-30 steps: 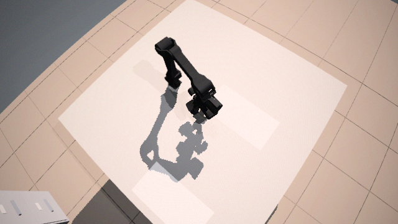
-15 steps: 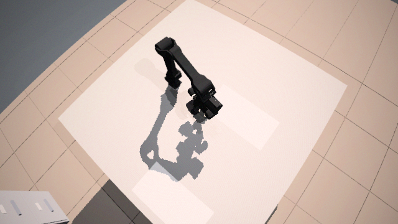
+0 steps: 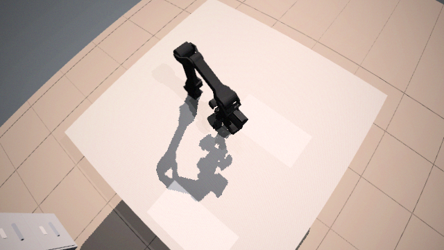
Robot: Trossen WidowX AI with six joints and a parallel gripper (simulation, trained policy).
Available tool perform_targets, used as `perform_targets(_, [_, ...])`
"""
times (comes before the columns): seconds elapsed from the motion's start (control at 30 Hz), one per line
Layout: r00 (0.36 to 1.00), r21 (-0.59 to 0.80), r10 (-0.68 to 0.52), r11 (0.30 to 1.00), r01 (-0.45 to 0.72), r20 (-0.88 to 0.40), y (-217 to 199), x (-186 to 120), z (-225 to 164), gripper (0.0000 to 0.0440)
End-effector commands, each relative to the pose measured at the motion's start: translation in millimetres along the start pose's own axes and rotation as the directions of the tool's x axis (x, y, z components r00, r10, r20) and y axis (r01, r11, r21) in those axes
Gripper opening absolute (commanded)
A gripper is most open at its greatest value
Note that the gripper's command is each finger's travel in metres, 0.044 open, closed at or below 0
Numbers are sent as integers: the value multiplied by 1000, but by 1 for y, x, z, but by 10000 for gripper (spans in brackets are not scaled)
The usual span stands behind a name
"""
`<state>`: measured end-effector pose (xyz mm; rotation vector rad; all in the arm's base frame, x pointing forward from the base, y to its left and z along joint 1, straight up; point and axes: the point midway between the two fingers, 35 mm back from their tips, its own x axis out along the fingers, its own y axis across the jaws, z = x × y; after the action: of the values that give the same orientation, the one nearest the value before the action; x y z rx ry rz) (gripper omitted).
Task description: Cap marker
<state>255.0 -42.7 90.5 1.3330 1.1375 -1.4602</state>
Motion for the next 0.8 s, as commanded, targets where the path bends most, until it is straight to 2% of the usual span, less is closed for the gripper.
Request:
perform_targets(0.0, [999, 0, -42, 999, 42, 10, -7, 10, 4, 167])
perform_targets(0.13, [999, -3, -53, 999, 53, 7, -13, 9, 4, 237])
perform_targets(0.4, [1000, -11, -17, 1000, 17, 10, -15, 5, 4, 436])
perform_targets(0.77, [996, 5, 94, 996, -94, 13, -6, -27, 5, 440])
